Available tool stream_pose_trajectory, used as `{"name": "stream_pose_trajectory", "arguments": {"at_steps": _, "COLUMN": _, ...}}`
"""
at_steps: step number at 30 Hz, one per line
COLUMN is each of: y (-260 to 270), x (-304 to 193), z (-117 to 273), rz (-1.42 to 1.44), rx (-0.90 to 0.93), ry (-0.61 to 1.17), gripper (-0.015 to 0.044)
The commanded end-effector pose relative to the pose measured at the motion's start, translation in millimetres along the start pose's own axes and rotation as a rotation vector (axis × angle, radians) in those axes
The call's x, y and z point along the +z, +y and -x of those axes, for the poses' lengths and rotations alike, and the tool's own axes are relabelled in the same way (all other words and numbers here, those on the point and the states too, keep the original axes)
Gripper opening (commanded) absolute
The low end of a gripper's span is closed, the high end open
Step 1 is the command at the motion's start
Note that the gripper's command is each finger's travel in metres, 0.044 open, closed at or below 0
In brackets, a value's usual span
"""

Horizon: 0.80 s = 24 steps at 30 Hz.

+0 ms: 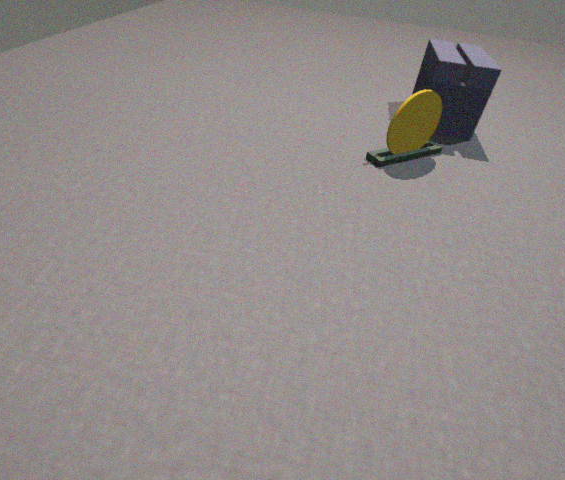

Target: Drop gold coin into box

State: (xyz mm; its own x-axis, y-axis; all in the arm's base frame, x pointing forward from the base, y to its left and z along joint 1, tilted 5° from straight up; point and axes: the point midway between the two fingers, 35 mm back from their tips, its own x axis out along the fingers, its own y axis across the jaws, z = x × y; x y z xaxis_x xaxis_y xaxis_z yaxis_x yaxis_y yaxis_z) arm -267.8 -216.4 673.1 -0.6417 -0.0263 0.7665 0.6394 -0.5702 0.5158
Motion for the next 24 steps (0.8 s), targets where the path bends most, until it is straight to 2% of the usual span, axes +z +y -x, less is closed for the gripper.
{"name": "stream_pose_trajectory", "arguments": {"at_steps": 1, "y": 1.2, "x": -1.7, "z": 0.7, "rz": -0.001, "rx": 0.002, "ry": 0.006, "gripper": 0.0374}}
{"name": "stream_pose_trajectory", "arguments": {"at_steps": 9, "y": 60.6, "x": -69.7, "z": 45.5, "rz": -0.023, "rx": 0.107, "ry": 0.278, "gripper": 0.0164}}
{"name": "stream_pose_trajectory", "arguments": {"at_steps": 17, "y": 135.9, "x": -118.9, "z": 118.1, "rz": -0.086, "rx": 0.293, "ry": 0.544, "gripper": 0.0161}}
{"name": "stream_pose_trajectory", "arguments": {"at_steps": 24, "y": 193.0, "x": -151.1, "z": 207.1, "rz": -0.074, "rx": 0.466, "ry": 0.798, "gripper": 0.0161}}
